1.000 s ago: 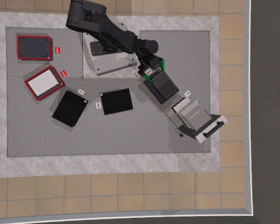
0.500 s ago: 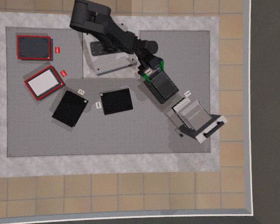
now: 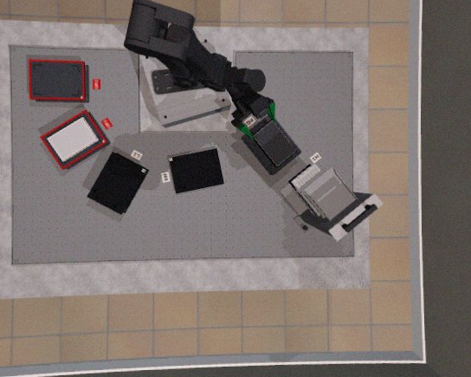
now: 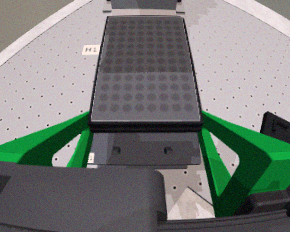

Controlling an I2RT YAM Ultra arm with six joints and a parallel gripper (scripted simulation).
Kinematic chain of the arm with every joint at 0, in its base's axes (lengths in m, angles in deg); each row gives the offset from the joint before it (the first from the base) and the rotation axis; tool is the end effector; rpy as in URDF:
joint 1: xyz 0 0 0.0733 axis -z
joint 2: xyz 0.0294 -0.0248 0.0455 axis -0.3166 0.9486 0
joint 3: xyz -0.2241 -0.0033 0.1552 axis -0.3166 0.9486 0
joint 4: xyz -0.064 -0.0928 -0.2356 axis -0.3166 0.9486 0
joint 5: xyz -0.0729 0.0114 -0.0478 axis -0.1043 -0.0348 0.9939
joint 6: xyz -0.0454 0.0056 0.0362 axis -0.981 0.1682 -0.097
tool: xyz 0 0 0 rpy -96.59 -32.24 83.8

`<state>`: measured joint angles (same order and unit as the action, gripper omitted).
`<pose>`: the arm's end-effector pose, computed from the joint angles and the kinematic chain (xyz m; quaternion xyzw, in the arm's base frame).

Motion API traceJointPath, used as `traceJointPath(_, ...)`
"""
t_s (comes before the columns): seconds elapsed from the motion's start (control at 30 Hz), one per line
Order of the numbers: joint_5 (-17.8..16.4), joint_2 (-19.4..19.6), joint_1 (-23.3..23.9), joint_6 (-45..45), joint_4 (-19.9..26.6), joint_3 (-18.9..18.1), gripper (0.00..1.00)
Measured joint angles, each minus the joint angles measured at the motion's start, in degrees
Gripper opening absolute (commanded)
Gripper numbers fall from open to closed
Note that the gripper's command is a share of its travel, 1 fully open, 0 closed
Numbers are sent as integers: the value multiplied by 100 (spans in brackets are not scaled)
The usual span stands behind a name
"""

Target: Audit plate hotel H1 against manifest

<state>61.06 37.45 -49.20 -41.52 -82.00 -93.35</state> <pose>0.0867 0.1535 0.1033 -0.2333 0.8311 0.1160 0.4913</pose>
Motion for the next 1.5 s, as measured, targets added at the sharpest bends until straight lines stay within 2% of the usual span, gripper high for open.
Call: traceJointPath(1.5, -20, 1257, 20, -15, -1467, 197, 86)
